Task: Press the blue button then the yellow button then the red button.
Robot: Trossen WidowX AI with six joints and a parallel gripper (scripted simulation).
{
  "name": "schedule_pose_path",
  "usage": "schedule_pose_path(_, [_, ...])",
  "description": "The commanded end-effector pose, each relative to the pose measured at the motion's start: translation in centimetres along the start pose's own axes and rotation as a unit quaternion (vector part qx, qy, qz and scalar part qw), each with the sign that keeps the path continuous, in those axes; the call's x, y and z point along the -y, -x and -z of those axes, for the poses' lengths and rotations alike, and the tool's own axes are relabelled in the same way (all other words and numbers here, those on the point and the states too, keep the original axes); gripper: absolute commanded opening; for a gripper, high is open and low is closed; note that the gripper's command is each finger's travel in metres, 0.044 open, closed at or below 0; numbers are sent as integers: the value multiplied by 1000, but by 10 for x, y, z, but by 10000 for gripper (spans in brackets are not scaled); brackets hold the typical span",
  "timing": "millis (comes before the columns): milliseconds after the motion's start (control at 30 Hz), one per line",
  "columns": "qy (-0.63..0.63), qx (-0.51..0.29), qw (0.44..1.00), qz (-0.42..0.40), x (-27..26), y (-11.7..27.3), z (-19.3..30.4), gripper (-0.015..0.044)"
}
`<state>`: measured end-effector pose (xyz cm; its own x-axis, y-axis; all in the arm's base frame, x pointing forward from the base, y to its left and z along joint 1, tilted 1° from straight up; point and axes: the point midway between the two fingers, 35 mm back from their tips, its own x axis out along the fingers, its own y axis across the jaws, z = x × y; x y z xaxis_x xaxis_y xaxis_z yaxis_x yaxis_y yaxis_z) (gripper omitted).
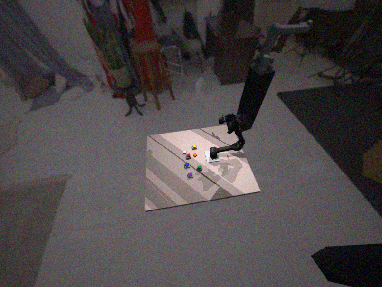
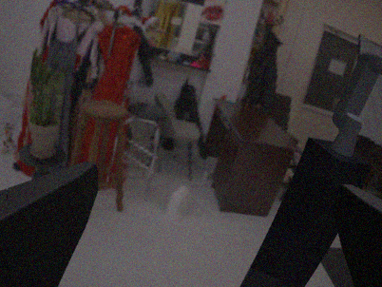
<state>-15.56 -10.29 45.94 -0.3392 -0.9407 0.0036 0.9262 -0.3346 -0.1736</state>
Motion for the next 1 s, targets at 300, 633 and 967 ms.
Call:
schedule_pose_path(300, [108,71,970,-205,-161,13,-48,400])
schedule_pose_path(633, [240,24,867,-436,-335,74,-12,400])
schedule_pose_path(967, [372,-161,693,-595,-441,172,103,400])
